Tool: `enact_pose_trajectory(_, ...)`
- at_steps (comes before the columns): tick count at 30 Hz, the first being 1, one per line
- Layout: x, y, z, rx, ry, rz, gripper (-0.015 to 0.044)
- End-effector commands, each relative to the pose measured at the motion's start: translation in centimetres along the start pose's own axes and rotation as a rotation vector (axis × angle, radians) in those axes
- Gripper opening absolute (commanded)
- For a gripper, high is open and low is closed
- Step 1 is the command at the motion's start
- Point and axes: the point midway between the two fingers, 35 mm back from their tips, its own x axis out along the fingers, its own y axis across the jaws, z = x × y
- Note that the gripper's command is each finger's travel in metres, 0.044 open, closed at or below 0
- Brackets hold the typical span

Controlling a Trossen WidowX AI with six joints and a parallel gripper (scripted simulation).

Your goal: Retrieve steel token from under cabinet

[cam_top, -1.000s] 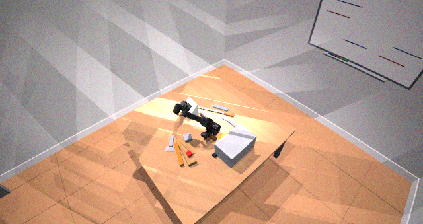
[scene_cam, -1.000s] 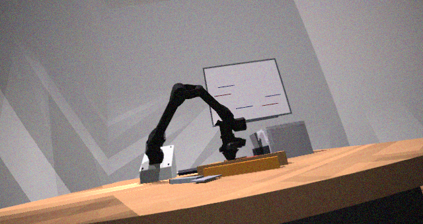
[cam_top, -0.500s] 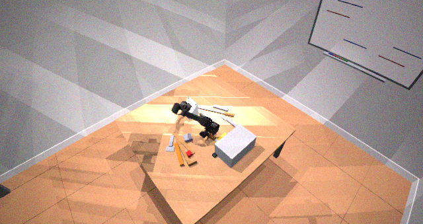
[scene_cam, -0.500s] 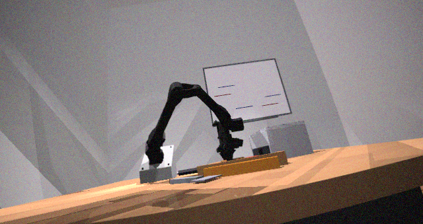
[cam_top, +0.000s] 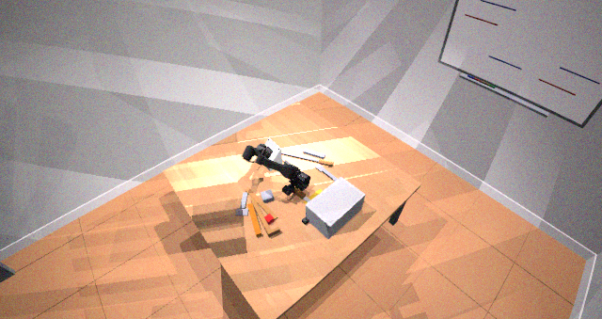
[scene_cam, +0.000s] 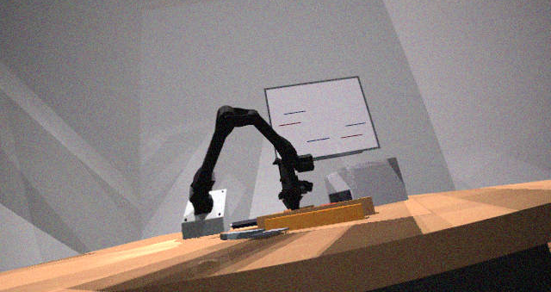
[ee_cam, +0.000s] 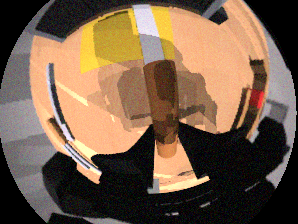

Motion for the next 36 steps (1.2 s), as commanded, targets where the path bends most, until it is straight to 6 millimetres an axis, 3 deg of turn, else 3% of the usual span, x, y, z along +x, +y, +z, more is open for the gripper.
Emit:
enact_pose_trajectory(1,0.1,0.0,-0.7,-0.004,0.006,0.000,0.0000)
enact_pose_trajectory(36,0.1,0.0,-4.5,-0.006,0.007,0.000,0.0000)
